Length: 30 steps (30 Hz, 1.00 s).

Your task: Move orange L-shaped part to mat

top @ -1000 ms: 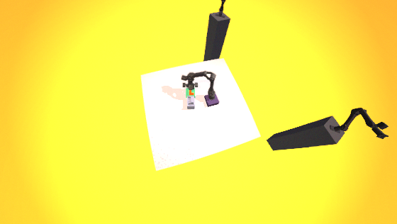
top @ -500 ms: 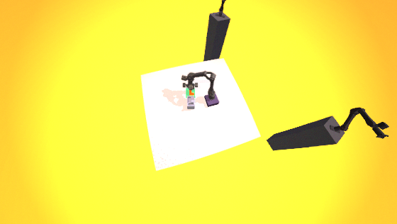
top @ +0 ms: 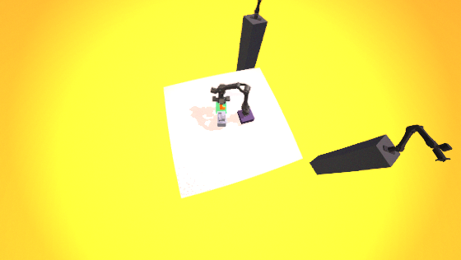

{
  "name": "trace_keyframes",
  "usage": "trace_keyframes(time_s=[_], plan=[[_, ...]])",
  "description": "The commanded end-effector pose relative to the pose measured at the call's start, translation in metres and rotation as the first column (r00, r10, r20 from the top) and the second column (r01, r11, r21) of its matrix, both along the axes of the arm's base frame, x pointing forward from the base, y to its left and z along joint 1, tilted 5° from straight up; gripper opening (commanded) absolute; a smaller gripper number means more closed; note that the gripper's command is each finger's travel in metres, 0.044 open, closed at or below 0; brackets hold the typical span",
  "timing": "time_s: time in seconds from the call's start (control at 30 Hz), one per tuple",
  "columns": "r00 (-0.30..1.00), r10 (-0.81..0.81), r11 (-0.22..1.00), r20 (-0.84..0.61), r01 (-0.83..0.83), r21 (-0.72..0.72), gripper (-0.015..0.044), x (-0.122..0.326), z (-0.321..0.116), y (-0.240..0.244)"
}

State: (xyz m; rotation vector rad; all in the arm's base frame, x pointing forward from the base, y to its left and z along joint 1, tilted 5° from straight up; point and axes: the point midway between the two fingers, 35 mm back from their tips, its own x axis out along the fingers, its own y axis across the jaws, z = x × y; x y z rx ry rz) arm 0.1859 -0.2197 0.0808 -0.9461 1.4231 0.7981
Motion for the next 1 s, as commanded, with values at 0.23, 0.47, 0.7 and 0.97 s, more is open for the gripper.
trace_keyframes(time_s=[0.23,0.47,0.7,0.97], plan=[[1.000,0.004,1.000,0.009,-0.004,-0.003,0.0400,-0.001,0.088,0.008],[1.000,0.008,1.000,0.006,-0.007,-0.006,0.0400,-0.001,0.082,0.007],[1.000,0.008,1.000,0.006,-0.007,-0.006,0.0400,-0.001,0.082,0.007],[1.000,0.008,1.000,0.006,-0.007,-0.006,0.0400,-0.001,0.082,0.007]])
